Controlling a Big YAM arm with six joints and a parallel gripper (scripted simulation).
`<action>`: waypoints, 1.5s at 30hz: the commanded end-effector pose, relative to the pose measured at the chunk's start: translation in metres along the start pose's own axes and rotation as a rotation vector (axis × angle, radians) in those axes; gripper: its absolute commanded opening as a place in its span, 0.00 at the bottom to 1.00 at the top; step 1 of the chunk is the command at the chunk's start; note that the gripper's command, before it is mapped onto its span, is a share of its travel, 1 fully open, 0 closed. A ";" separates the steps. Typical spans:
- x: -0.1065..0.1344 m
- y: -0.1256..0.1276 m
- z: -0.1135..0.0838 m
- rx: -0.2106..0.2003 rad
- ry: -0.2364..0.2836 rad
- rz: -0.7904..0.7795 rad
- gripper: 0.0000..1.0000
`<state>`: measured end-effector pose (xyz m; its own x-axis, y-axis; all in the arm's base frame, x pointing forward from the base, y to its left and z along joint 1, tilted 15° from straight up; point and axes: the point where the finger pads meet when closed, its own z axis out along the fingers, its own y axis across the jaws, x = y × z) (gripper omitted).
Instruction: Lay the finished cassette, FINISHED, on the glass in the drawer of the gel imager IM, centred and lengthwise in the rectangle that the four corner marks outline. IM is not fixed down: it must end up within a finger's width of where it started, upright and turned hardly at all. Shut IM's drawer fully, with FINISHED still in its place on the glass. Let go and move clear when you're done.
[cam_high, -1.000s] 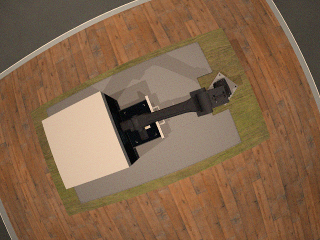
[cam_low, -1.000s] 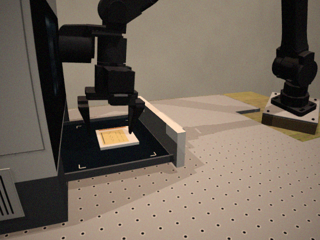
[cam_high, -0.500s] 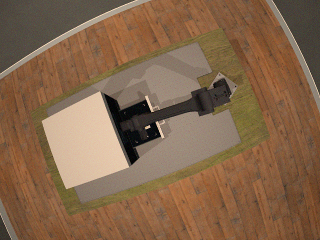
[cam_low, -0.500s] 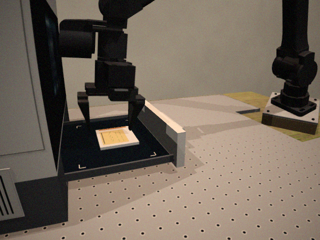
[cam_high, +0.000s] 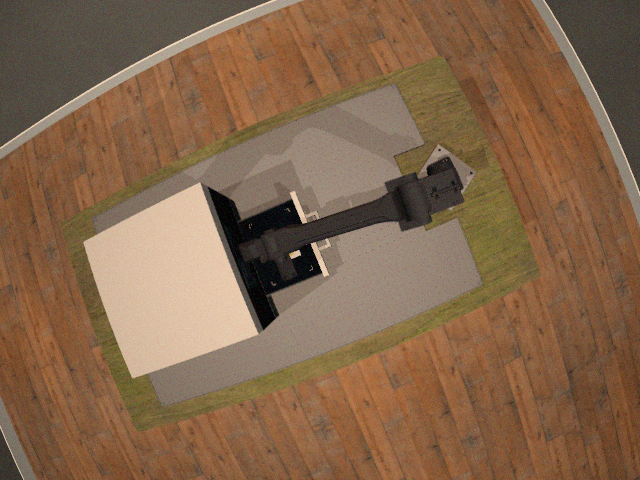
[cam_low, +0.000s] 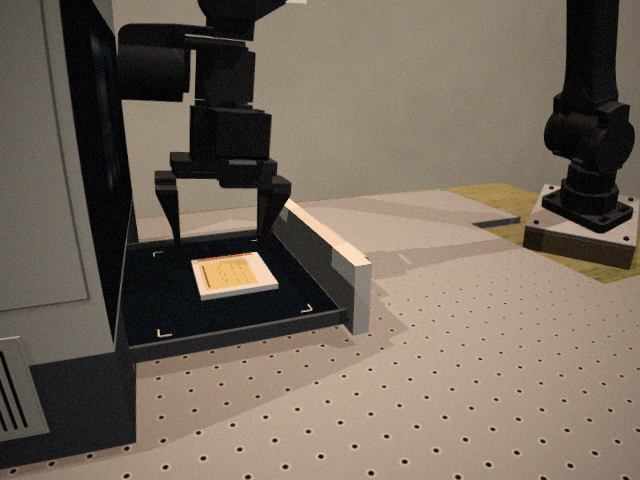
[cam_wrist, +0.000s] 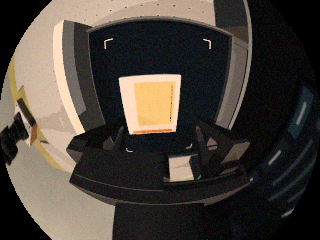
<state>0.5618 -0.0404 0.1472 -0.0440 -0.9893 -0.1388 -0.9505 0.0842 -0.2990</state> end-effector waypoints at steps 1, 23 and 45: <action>-0.001 -0.026 -0.038 0.070 0.002 -0.016 0.92; 0.002 -0.023 -0.054 0.049 0.002 -0.010 0.92; 0.001 0.007 -0.064 0.015 0.000 -0.007 0.92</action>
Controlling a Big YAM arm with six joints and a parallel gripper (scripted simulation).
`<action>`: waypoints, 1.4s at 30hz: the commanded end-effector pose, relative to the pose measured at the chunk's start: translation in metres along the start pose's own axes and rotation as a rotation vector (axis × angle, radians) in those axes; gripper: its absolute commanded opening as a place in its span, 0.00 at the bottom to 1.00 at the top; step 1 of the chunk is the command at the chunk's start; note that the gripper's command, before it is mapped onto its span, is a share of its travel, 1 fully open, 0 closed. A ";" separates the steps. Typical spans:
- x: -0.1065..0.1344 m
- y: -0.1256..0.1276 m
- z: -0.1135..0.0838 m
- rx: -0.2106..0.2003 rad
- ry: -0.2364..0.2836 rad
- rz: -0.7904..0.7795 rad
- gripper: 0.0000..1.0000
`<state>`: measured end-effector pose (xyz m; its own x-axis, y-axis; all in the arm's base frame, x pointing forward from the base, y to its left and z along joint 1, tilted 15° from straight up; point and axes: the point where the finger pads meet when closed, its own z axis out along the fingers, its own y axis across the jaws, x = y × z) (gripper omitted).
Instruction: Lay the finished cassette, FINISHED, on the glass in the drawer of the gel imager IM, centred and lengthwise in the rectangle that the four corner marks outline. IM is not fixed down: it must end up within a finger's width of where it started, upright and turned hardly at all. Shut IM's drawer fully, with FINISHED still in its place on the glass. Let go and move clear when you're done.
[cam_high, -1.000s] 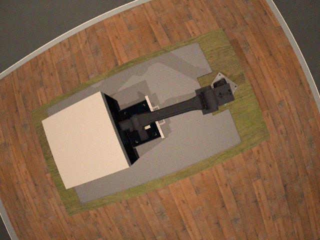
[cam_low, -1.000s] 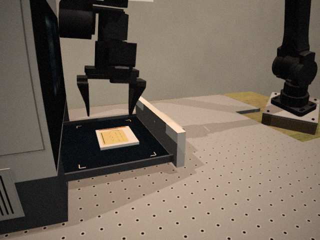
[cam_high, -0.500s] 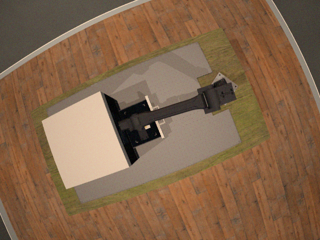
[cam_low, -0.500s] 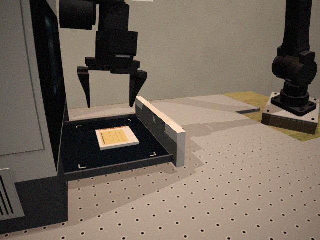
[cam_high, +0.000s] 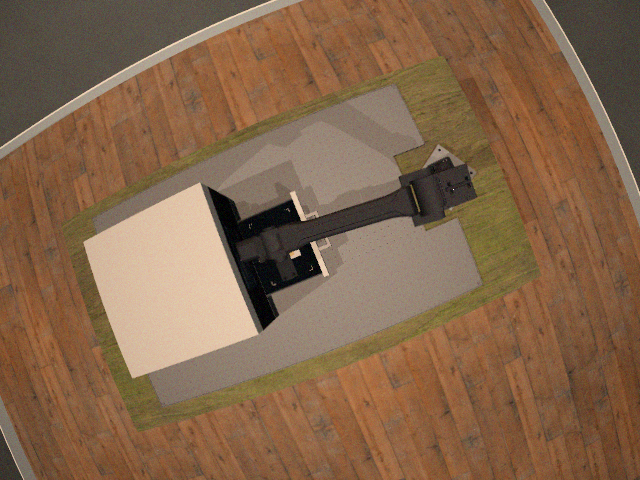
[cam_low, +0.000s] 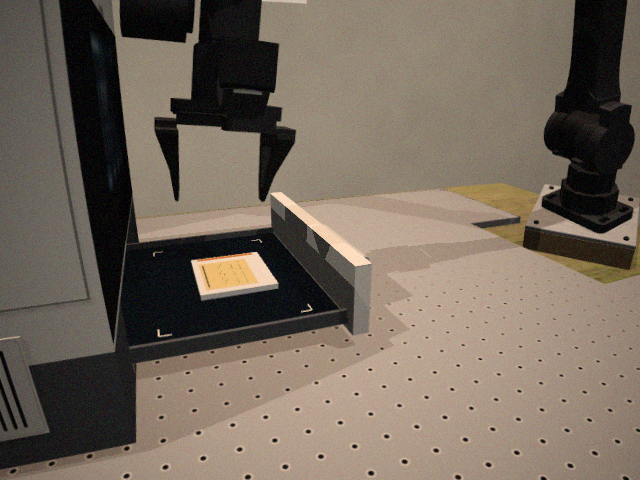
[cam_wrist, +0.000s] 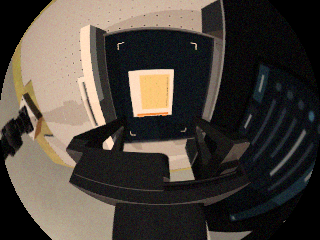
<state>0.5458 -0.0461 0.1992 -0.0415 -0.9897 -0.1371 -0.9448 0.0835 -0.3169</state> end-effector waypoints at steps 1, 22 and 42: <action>0.002 0.008 -0.009 -0.004 -0.001 -0.004 0.92; 0.001 0.028 -0.022 -0.005 -0.002 -0.007 0.92; 0.002 0.047 -0.036 -0.006 -0.001 -0.003 0.92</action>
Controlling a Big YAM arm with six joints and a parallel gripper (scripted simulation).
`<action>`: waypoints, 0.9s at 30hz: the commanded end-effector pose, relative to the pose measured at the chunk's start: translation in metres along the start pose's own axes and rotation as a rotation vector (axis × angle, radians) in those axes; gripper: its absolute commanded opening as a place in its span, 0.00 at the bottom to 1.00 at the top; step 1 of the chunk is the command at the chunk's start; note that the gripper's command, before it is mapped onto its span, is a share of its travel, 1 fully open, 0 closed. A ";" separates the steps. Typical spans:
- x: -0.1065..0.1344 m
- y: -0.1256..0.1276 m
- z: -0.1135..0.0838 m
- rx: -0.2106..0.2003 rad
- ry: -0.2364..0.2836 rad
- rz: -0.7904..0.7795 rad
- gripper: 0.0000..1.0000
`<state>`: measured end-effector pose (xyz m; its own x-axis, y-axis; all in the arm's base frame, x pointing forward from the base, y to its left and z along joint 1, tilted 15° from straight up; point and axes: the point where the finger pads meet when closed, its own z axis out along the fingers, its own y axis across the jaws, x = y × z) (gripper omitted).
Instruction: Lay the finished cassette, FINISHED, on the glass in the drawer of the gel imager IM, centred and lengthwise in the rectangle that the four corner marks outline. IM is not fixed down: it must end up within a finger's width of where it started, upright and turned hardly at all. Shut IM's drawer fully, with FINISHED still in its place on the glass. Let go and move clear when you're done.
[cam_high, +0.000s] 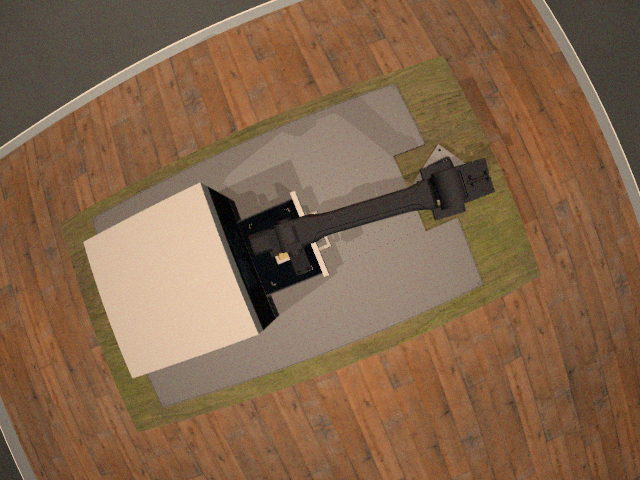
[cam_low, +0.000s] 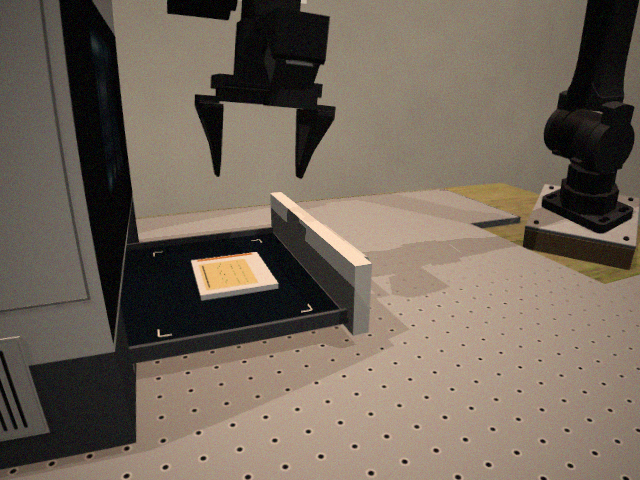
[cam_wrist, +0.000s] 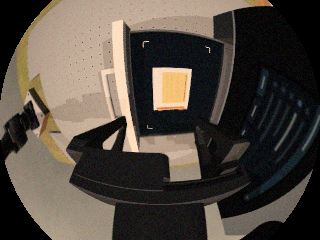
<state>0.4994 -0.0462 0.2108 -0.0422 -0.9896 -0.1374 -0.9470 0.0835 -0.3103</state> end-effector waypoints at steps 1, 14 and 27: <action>0.002 0.008 -0.011 0.001 -0.001 -0.004 0.92; 0.003 0.021 -0.019 0.001 0.000 -0.001 0.92; 0.002 0.034 -0.028 0.000 -0.001 -0.004 0.92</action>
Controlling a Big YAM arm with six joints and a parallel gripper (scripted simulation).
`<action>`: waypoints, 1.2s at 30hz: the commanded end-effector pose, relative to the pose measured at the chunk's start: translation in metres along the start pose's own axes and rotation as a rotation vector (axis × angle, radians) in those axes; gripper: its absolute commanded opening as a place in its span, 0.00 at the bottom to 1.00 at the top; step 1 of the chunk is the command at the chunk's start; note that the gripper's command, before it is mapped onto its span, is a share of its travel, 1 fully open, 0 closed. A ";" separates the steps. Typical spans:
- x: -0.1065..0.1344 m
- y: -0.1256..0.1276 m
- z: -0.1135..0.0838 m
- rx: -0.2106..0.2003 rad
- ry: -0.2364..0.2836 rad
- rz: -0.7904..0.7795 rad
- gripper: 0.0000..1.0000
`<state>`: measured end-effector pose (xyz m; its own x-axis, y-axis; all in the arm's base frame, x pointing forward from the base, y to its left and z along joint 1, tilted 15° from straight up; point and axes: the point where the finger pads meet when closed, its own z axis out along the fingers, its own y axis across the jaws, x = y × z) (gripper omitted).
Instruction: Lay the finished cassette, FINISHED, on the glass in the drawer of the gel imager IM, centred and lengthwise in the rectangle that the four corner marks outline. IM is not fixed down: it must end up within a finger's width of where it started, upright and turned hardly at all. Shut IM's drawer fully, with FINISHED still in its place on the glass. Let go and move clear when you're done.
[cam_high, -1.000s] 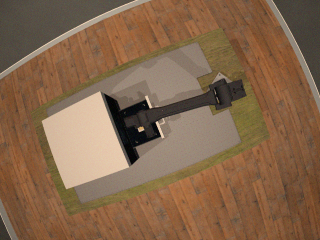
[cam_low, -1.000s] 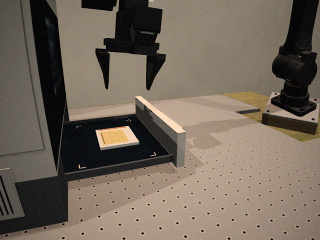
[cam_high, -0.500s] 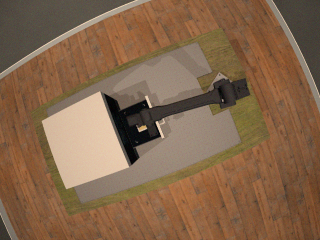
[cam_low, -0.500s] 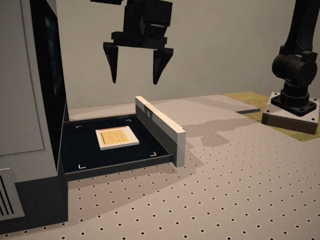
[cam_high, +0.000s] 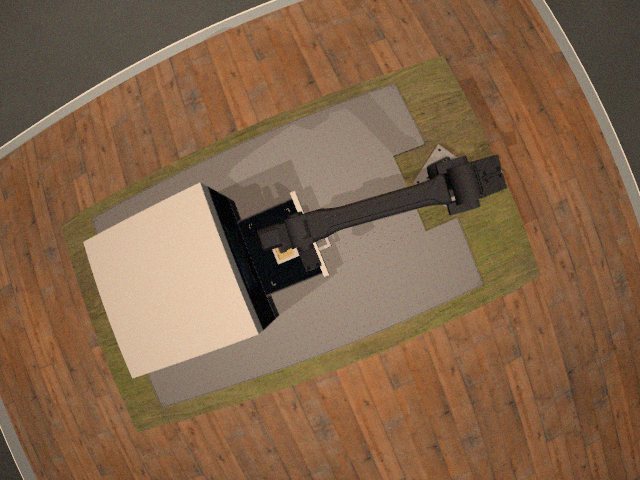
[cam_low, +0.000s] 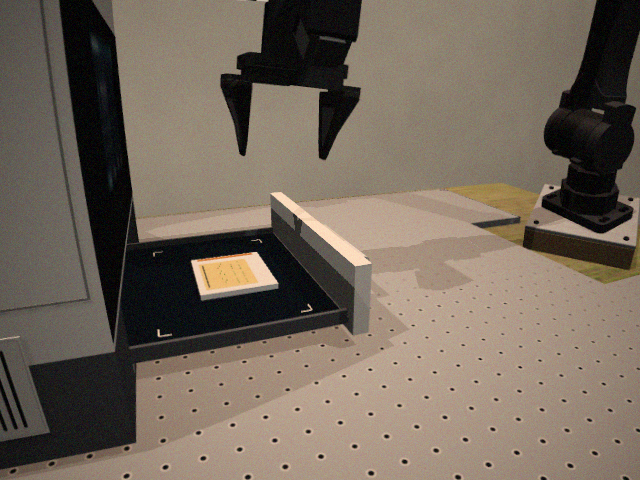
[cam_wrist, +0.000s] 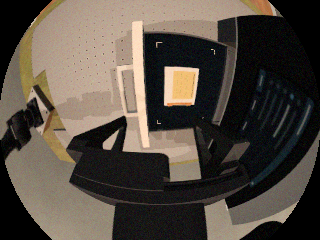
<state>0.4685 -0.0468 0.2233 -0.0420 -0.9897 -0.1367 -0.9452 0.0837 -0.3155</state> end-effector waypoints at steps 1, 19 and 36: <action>0.002 0.008 -0.006 -0.006 -0.001 -0.004 0.92; 0.000 0.027 -0.007 -0.033 -0.006 -0.004 0.92; 0.004 0.031 -0.010 -0.031 -0.003 0.003 0.92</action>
<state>0.4410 -0.0458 0.2291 -0.0417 -0.9896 -0.1379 -0.9478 0.0828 -0.3080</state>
